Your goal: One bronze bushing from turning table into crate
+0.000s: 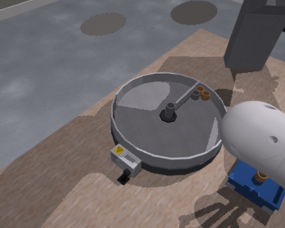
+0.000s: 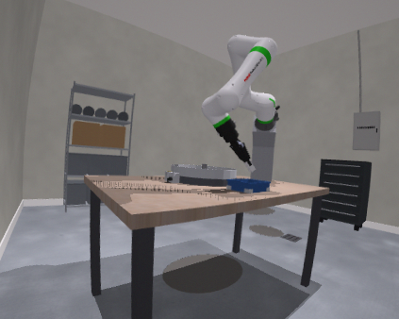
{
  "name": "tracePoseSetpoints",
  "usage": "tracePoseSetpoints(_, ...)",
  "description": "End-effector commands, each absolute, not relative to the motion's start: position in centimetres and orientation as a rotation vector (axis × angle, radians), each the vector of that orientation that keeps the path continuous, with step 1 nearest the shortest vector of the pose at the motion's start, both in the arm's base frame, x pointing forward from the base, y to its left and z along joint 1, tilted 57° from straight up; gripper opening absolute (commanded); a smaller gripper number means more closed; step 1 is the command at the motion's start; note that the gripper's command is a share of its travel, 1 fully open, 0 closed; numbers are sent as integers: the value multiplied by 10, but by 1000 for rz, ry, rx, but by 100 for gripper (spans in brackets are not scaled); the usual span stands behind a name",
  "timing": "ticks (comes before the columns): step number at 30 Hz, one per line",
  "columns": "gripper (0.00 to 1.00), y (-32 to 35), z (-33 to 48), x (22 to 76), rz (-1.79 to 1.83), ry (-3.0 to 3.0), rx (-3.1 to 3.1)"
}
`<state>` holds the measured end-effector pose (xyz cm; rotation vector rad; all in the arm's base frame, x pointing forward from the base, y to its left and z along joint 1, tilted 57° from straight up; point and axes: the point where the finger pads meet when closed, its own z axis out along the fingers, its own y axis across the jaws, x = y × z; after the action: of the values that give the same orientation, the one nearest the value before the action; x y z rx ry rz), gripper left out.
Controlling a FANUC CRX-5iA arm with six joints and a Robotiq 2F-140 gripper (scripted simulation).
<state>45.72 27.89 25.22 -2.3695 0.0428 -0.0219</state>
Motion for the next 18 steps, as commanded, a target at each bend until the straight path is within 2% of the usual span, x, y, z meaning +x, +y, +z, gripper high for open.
tracePoseSetpoints(1,7,272,260,448,-22,43,-2369)
tracePoseSetpoints(18,7,266,266,440,-22,43,-2369)
